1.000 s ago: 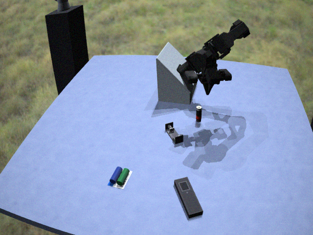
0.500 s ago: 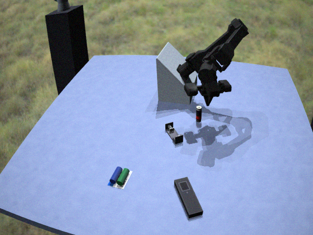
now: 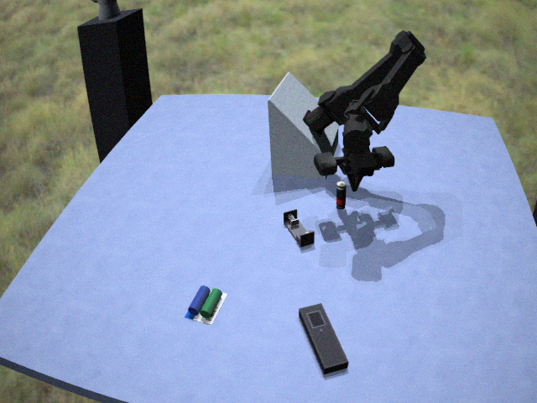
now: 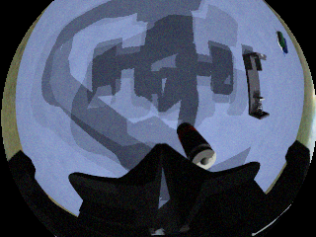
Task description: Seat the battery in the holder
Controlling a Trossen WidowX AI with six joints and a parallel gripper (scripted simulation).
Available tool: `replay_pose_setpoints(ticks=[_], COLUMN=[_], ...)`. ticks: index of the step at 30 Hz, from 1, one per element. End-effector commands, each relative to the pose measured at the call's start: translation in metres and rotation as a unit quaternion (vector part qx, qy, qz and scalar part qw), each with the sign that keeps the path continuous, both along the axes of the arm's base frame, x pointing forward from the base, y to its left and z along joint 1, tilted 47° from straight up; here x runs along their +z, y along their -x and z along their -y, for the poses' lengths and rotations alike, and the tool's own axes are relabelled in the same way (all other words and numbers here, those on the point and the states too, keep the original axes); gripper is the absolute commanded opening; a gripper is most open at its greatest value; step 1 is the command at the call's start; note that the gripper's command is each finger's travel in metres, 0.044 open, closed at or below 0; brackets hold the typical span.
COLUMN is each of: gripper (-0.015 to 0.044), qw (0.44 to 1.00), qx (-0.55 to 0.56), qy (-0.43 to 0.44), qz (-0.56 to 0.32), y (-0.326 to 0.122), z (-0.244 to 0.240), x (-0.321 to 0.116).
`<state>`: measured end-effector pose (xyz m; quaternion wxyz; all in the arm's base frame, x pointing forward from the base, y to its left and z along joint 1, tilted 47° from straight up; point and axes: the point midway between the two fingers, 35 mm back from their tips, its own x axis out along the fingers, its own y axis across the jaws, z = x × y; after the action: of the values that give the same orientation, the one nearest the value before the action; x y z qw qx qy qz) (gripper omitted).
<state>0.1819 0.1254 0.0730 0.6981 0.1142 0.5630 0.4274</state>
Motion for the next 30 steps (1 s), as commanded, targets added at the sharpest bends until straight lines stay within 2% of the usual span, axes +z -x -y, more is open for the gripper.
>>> replay_pose_setpoints(ticks=[1,30], gripper=[0.0,0.0], qw=[1.0,1.0], qx=[0.0,0.001], qy=[-0.001,-0.001], qz=[-0.002,-0.001], y=[-0.003,-0.024], z=[0.003,0.032], x=[-0.005,-0.036])
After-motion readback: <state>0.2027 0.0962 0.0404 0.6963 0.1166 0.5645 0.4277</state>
